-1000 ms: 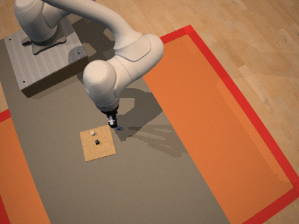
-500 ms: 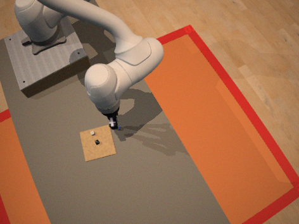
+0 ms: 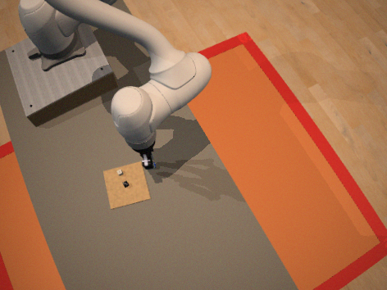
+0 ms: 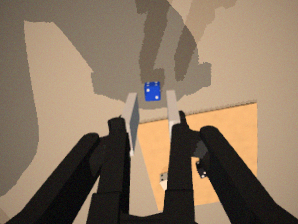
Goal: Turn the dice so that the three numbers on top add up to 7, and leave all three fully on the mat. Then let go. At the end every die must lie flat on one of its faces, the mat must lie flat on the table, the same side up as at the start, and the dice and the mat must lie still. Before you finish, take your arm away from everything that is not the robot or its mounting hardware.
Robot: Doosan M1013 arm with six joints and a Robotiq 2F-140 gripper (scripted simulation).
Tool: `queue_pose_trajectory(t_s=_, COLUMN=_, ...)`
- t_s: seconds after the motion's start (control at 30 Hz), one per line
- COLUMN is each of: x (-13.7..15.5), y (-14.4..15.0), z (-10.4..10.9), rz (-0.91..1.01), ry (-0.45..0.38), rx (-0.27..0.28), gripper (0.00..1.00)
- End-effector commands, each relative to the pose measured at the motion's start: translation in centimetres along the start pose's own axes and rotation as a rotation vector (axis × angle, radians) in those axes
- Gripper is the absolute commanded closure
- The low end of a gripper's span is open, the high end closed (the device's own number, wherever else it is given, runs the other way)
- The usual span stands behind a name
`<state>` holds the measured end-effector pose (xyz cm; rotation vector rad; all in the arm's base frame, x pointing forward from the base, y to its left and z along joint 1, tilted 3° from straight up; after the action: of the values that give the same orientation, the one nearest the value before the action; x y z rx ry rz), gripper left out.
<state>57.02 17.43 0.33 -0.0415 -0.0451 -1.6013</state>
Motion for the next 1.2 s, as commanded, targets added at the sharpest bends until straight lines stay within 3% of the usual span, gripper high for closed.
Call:
queue_pose_trajectory(t_s=0.0, x=0.0, y=0.0, z=-0.2, rz=0.0, ry=0.0, rx=0.0, gripper=0.81)
queue_pose_trajectory(t_s=1.17, x=0.0, y=0.0, z=-0.56, rz=0.0, ry=0.0, rx=0.0, gripper=0.81)
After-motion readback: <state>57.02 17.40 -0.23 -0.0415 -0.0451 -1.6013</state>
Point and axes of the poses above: the point where the finger pads meet when closed, its own z axis back along the fingers, its own y axis across the jaws, x = y × z, the point moved 5 cm from there along z, back along the fingers, and after that the axes turned 12 degrees about z, right-handed, at the moved point
